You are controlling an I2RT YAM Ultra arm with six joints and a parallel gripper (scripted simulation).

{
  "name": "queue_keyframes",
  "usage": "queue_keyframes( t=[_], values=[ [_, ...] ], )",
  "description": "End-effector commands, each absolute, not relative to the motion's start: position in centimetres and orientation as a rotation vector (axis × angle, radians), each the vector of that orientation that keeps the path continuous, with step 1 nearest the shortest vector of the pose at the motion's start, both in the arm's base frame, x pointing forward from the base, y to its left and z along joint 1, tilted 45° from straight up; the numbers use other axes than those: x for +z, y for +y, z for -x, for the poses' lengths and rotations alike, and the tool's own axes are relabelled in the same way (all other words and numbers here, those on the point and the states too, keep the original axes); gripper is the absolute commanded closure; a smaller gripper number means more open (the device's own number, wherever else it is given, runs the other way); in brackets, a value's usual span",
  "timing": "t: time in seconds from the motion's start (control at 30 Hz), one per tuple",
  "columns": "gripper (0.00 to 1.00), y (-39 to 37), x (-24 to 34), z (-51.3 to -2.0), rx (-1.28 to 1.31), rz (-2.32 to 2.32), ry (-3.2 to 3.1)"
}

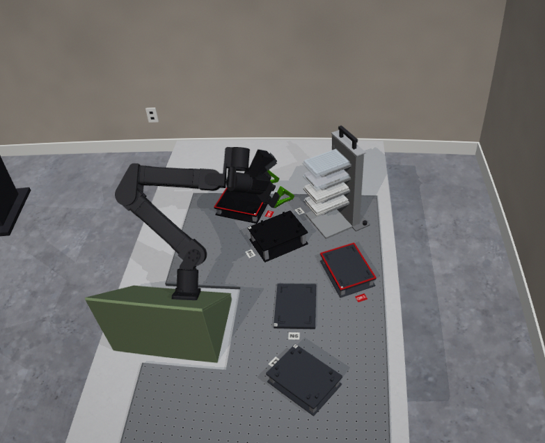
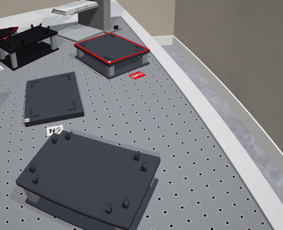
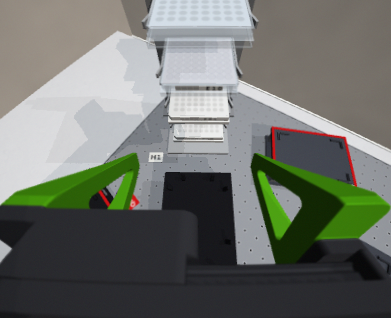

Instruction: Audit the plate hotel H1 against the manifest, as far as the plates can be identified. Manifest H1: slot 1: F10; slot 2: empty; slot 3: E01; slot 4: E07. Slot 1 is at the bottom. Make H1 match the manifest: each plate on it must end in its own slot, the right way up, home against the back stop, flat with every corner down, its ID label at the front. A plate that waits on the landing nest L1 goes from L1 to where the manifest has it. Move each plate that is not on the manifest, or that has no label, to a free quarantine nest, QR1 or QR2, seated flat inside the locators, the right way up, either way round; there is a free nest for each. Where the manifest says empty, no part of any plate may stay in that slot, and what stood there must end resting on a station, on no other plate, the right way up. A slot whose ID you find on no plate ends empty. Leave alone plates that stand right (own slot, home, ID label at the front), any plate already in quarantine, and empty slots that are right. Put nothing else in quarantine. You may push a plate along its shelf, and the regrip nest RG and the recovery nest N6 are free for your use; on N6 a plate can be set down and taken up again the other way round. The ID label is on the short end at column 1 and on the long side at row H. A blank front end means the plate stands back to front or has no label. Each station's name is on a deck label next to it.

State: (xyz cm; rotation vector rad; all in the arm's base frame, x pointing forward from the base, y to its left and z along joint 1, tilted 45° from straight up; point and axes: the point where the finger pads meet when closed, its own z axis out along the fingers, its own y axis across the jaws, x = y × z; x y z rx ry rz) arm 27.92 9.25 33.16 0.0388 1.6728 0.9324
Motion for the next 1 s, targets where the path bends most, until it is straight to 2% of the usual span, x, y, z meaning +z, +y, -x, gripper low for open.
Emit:
queue_keyframes(
  t=[0.0,0.97],
  values=[
    [0.00,9.0,33.4,-28.2,0.905,-0.057,1.649],
    [0.00,11.0,32.9,-30.6,0.906,-0.057,1.648]
  ],
)
